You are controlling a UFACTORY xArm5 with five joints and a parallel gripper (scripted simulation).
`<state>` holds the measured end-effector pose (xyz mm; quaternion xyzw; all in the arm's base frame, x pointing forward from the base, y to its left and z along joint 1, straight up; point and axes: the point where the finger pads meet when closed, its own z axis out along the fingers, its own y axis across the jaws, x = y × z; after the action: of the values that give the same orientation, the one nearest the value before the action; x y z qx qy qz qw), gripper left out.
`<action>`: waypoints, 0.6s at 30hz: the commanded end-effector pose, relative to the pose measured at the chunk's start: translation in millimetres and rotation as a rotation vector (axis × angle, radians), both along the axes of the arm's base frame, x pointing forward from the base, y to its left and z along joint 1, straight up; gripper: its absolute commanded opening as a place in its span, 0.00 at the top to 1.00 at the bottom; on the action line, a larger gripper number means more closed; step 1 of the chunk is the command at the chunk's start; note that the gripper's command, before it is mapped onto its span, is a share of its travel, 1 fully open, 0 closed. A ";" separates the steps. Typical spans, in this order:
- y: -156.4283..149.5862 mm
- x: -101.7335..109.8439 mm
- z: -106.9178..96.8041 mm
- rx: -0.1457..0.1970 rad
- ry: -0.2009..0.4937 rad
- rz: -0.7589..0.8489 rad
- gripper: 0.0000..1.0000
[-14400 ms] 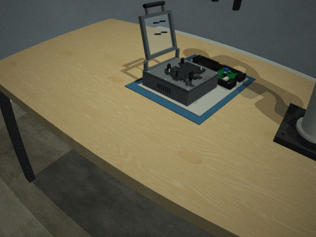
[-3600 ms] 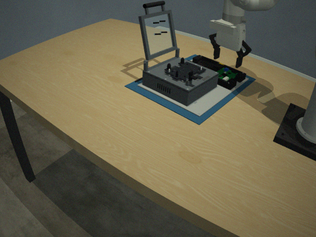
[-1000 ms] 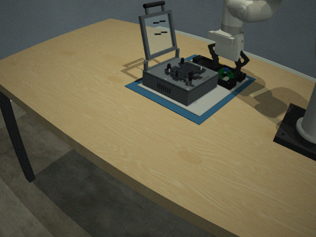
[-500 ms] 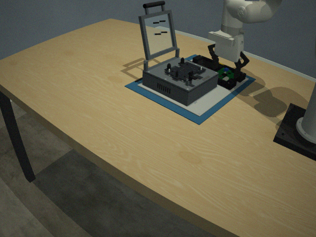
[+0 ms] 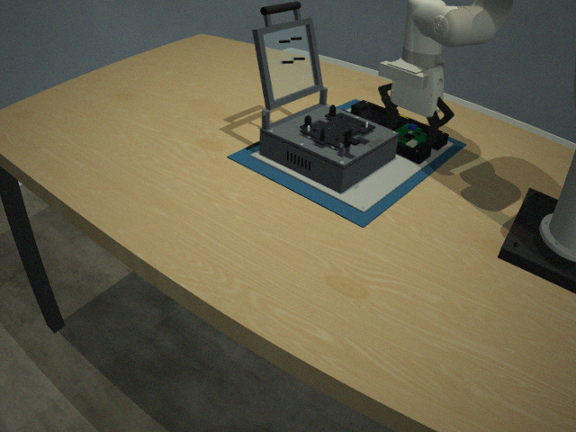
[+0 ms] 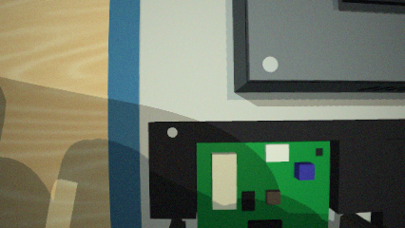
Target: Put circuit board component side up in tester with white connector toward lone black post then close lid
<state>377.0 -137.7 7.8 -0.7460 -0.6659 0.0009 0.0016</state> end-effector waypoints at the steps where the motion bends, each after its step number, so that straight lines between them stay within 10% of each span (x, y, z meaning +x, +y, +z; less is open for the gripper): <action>1: -0.5 1.3 -1.5 -0.001 -0.003 0.000 0.00; 18: -0.5 1.3 -3.7 -0.001 -0.003 0.000 0.00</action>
<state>377.1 -137.7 3.1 -0.7460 -0.6659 0.0009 0.0016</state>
